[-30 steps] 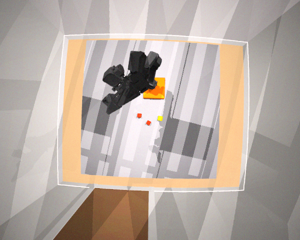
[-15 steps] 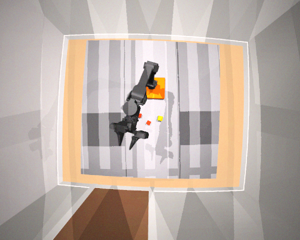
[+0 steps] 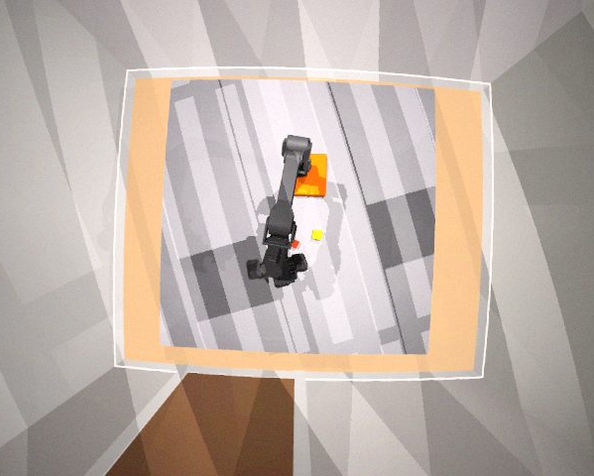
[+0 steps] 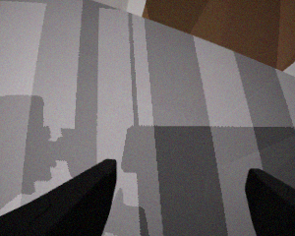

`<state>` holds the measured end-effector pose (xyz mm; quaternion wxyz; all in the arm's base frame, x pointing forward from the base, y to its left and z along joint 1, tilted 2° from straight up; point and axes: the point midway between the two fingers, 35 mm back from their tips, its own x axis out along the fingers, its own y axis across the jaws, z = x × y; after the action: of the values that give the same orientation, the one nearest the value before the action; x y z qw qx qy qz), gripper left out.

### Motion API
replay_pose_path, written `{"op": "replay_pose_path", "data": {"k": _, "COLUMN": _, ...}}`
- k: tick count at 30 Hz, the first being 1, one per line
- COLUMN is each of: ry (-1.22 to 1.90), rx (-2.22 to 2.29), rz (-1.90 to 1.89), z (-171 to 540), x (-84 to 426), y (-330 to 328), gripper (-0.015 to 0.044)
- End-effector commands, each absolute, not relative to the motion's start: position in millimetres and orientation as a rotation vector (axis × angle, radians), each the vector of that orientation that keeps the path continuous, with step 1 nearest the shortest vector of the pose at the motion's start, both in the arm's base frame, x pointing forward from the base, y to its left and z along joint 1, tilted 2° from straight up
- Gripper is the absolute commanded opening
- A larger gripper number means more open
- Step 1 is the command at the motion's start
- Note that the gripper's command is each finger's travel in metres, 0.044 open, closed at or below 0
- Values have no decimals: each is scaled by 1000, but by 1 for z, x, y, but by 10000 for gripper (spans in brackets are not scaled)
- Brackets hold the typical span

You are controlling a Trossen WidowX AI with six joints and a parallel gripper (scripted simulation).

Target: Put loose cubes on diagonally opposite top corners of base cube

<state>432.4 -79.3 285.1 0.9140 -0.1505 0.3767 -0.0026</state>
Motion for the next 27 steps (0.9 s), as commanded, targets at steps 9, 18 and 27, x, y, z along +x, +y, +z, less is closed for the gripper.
{"op": "replay_pose_path", "data": {"k": 9, "ry": 1297, "rx": -752, "rz": 582, "z": 153, "x": 365, "y": -38, "gripper": 265}}
{"op": "replay_pose_path", "data": {"k": 18, "ry": 1409, "rx": -852, "rz": 822, "z": 128, "x": 336, "y": -27, "gripper": 265}}
{"op": "replay_pose_path", "data": {"k": 27, "ry": 1409, "rx": -852, "rz": 822, "z": 109, "x": 338, "y": -27, "gripper": 265}}
